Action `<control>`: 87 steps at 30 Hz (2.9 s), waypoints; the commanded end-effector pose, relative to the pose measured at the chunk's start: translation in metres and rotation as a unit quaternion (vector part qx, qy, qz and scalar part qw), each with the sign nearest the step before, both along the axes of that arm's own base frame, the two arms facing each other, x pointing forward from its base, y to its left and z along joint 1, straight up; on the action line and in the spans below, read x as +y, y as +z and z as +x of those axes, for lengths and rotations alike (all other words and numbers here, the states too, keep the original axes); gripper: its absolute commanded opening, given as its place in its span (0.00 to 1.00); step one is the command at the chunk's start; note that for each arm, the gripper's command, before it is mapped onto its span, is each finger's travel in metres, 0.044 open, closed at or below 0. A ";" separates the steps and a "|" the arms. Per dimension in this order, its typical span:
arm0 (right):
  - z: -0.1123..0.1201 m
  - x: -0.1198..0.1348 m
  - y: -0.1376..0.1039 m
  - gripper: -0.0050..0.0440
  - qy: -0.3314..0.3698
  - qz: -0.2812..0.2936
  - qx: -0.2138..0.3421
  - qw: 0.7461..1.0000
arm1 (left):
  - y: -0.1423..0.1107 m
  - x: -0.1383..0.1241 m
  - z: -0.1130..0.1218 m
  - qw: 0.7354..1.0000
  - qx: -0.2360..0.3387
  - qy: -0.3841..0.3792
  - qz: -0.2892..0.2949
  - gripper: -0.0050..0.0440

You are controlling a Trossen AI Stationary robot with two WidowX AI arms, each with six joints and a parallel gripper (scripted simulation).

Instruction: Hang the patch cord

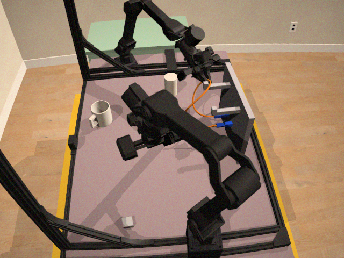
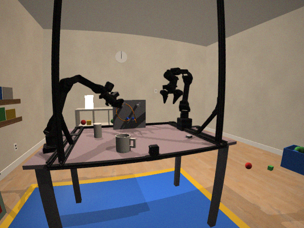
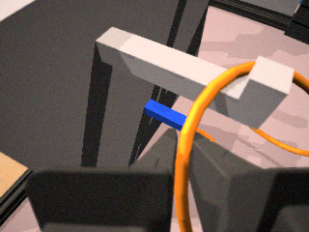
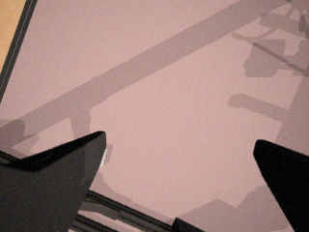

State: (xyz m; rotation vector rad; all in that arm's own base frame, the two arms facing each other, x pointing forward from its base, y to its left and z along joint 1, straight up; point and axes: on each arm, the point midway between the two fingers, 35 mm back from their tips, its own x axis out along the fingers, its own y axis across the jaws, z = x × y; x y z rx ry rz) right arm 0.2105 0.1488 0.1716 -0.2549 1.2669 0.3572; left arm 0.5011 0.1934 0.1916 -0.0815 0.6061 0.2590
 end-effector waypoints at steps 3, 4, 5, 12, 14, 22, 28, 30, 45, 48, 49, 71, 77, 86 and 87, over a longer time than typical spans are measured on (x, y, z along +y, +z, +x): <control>0.022 0.021 0.019 1.00 0.015 0.057 -0.065 0.996 | 0.012 0.000 0.000 1.000 -0.012 0.000 0.005 0.15; 0.029 0.028 0.024 1.00 0.019 0.072 -0.083 0.994 | 0.012 0.000 0.000 1.000 -0.012 0.000 0.005 0.15; 0.036 0.035 0.030 1.00 0.023 0.089 -0.104 0.990 | 0.012 0.000 0.000 1.000 -0.012 0.000 0.005 0.15; 0.067 0.065 0.064 1.00 0.048 0.165 -0.198 0.965 | 0.012 0.000 0.000 1.000 -0.012 0.000 0.005 0.15; 0.067 0.065 0.064 1.00 0.048 0.165 -0.198 0.965 | 0.012 0.000 0.000 1.000 -0.012 0.000 0.005 0.15; 0.095 0.094 0.122 1.00 0.078 0.253 -0.323 0.909 | 0.012 0.000 0.000 1.000 -0.012 0.000 0.005 0.15; 0.105 0.106 0.166 1.00 0.096 0.303 -0.404 0.858 | 0.012 0.000 0.000 1.000 -0.012 0.000 0.005 0.15; 0.106 0.107 0.173 1.00 0.099 0.311 -0.417 0.848 | 0.012 0.000 0.000 1.000 -0.012 0.000 0.005 0.15; 0.094 0.111 0.287 1.00 0.137 0.403 -0.606 0.672 | 0.012 0.000 0.000 1.000 -0.012 0.000 0.005 0.15; 0.092 0.109 0.294 1.00 0.139 0.407 -0.617 0.659 | 0.012 0.000 0.000 1.000 -0.012 0.000 0.005 0.15; 0.085 0.105 0.311 1.00 0.140 0.419 -0.644 0.625 | 0.012 0.000 0.000 1.000 -0.012 0.000 0.005 0.15; -0.009 0.049 0.409 1.00 0.155 0.449 -0.823 0.313 | 0.012 0.000 0.000 1.000 -0.012 0.000 0.005 0.15; -0.013 0.046 0.411 1.00 0.153 0.450 -0.827 0.301 | 0.012 0.000 0.000 1.000 -0.012 0.000 0.005 0.15; 0.012 0.051 0.388 1.00 0.153 0.434 -0.821 0.339 | 0.012 0.000 0.000 1.000 -0.012 0.000 0.005 0.15; 0.021 0.053 0.379 1.00 0.152 0.428 -0.818 0.353 | 0.012 0.000 0.000 1.000 -0.012 0.000 0.005 0.15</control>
